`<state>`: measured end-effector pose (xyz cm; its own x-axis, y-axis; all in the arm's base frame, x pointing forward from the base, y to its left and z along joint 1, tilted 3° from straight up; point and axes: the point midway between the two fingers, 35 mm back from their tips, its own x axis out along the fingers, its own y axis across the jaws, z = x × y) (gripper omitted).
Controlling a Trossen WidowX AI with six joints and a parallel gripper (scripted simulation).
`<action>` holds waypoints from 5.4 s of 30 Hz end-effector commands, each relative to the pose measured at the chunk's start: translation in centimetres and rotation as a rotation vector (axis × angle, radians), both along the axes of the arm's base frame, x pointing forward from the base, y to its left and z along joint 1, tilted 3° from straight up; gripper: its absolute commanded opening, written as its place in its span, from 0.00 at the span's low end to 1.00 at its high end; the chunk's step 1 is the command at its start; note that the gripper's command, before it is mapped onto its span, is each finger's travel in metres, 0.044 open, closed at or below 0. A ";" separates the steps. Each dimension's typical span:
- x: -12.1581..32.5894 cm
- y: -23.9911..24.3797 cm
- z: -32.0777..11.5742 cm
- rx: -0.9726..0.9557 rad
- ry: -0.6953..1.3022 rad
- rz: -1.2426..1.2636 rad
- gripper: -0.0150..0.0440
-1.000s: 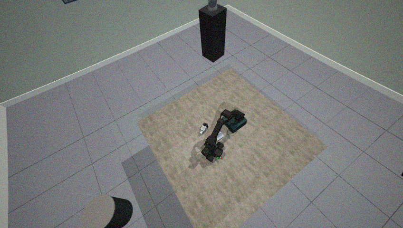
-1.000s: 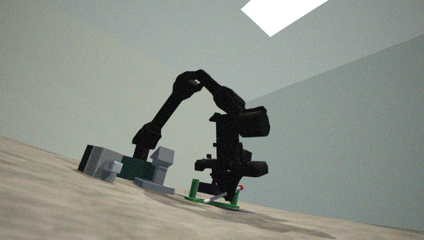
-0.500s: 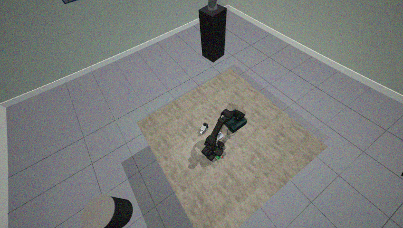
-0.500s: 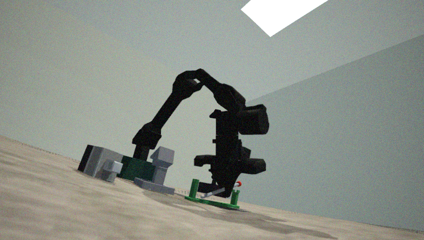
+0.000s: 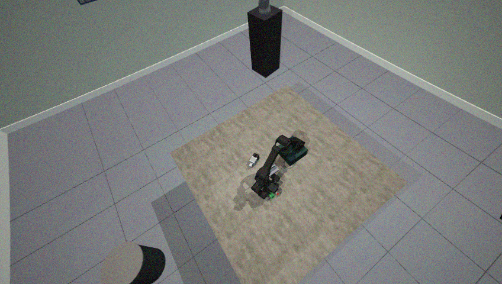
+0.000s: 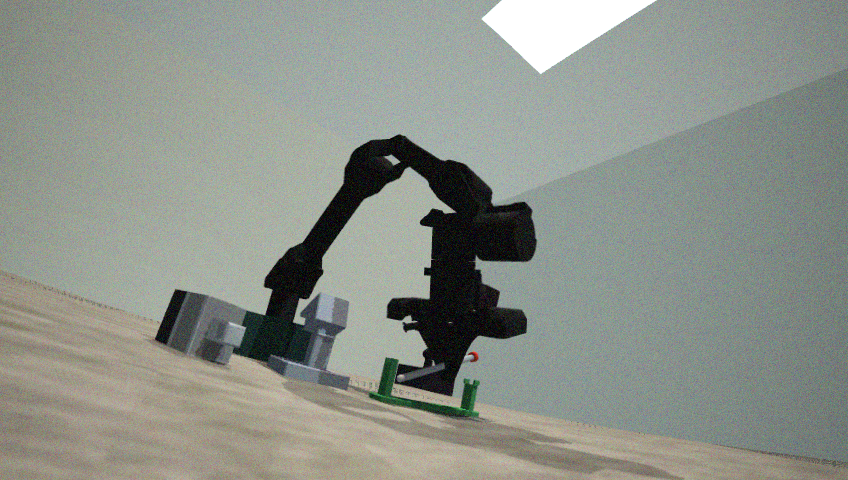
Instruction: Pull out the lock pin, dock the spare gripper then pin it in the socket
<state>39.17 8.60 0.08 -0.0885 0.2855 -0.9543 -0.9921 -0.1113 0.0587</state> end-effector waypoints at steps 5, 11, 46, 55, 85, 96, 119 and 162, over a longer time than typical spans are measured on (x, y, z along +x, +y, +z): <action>0.0 0.0 0.1 0.000 0.002 0.000 0.25; 0.4 -0.5 0.5 0.002 -0.015 -0.024 0.25; 0.8 -2.5 3.2 0.006 0.076 -0.231 0.25; 0.9 -2.6 1.9 0.006 0.065 -0.231 0.25; 0.9 -2.7 -1.2 0.008 0.043 -0.236 0.25; 0.9 -2.8 -2.0 0.010 0.033 -0.240 0.25; 0.9 -2.7 -1.6 0.011 0.029 -0.239 0.25; -1.5 -2.5 3.1 -0.004 0.135 -0.235 1.00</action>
